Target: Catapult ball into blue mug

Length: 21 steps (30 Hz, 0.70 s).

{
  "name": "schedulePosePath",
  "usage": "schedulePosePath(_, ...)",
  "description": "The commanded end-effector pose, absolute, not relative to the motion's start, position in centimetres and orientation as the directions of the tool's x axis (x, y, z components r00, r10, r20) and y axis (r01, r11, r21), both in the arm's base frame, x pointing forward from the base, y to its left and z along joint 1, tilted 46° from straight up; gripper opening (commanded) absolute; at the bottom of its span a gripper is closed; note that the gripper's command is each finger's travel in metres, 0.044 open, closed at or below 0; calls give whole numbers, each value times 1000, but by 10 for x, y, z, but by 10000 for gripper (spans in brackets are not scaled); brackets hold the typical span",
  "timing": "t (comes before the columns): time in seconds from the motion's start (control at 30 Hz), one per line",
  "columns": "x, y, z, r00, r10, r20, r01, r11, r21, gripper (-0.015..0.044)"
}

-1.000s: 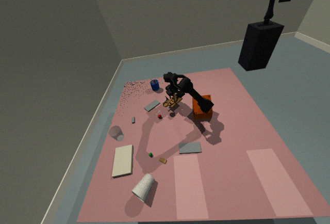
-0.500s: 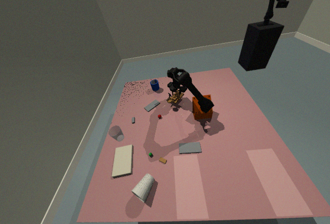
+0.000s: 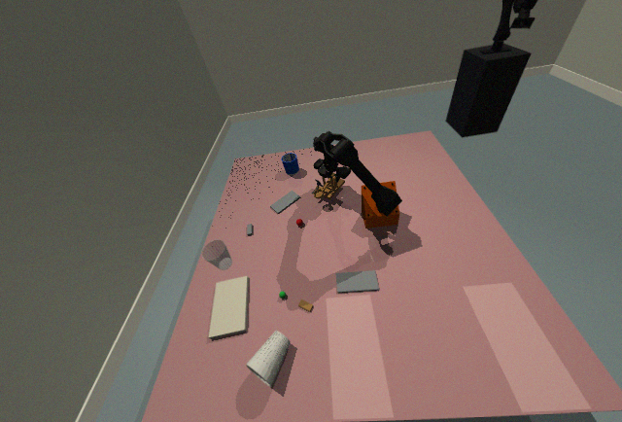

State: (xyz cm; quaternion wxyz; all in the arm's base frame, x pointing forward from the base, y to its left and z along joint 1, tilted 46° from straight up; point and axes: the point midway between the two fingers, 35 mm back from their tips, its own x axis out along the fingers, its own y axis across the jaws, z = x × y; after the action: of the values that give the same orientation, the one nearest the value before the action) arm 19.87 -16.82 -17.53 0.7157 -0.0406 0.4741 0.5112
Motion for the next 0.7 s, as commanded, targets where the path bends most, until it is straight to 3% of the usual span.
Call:
schedulePosePath(0.0, 200, -164, -179, 37, 693, -720, -767, 481, 424, 0)
schedulePosePath(0.67, 199, -151, -193, 28, 694, -719, -770, 474, 428, 0)
